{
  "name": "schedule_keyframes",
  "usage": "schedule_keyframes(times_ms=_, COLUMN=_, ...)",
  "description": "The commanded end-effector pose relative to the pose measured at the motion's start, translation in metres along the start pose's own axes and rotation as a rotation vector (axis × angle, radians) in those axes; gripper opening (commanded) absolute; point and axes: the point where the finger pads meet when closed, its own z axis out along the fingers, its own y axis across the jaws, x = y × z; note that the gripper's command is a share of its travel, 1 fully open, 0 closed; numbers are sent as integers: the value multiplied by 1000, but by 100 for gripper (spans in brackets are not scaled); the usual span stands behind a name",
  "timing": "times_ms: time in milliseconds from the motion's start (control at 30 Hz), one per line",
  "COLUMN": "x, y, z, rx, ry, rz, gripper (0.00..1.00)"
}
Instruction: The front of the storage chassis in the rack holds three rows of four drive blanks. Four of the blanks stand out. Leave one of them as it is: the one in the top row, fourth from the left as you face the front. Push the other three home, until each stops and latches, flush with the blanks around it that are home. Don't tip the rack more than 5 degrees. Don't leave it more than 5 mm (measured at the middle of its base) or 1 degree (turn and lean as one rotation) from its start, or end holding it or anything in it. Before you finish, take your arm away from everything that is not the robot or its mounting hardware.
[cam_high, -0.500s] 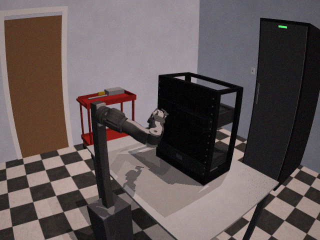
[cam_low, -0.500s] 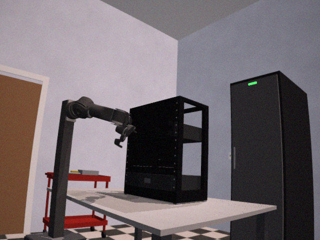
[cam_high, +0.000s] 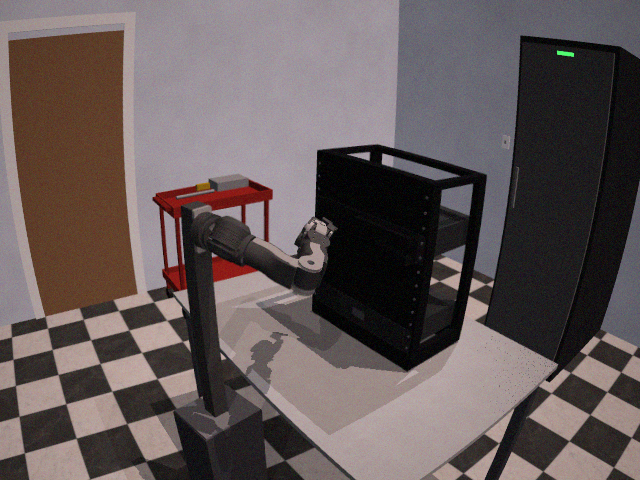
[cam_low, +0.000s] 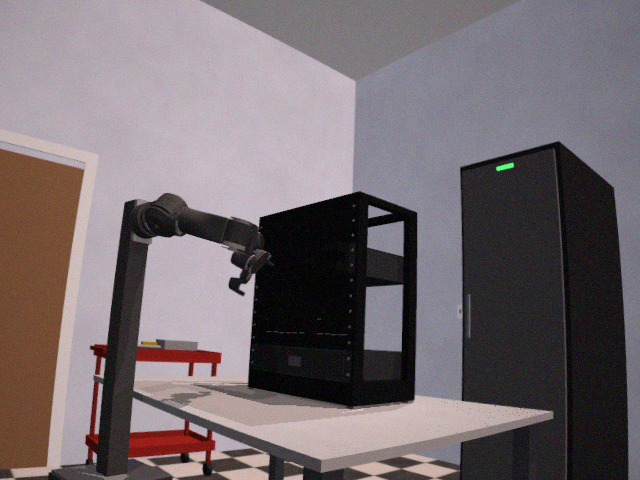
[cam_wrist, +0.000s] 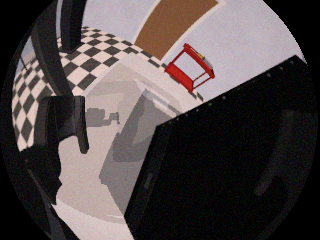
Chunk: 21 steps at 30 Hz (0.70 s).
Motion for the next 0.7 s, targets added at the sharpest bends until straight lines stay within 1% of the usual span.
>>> schedule_keyframes(times_ms=0, x=0, y=1, z=-1, rx=-4, ry=1, rz=-2, gripper=100)
schedule_keyframes(times_ms=667, x=1, y=0, z=-3, rx=-11, ry=-1, rz=2, gripper=100)
